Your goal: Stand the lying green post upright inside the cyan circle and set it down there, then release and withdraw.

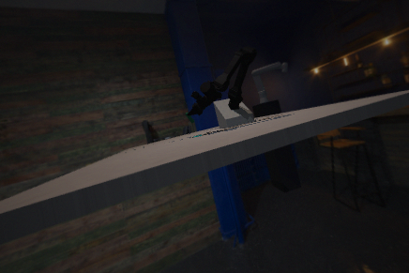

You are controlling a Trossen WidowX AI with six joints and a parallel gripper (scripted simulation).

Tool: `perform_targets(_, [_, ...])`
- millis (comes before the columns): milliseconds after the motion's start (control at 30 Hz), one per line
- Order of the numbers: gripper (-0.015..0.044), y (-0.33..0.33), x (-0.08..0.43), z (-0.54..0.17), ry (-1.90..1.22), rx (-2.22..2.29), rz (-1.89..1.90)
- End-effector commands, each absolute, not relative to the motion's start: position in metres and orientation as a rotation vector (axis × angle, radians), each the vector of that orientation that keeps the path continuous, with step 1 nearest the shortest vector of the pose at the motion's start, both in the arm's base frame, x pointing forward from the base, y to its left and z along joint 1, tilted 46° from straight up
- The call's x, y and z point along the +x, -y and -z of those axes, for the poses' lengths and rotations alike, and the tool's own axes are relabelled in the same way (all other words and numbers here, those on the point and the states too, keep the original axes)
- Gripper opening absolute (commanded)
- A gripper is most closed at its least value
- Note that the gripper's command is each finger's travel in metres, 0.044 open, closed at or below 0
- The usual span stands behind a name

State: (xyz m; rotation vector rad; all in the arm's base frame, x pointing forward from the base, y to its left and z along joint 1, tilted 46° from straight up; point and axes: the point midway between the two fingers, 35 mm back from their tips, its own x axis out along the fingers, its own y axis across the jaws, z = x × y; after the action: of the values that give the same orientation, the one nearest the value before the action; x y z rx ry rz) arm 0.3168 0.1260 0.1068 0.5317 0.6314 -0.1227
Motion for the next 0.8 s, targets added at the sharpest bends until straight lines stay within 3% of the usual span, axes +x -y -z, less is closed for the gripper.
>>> perform_targets(0, [0.0023, -0.125, 0.315, -0.108, -0.605, 0.551, 0.132])
perform_targets(767, [0.0023, -0.123, 0.306, -0.119, -0.466, 0.648, 0.157])
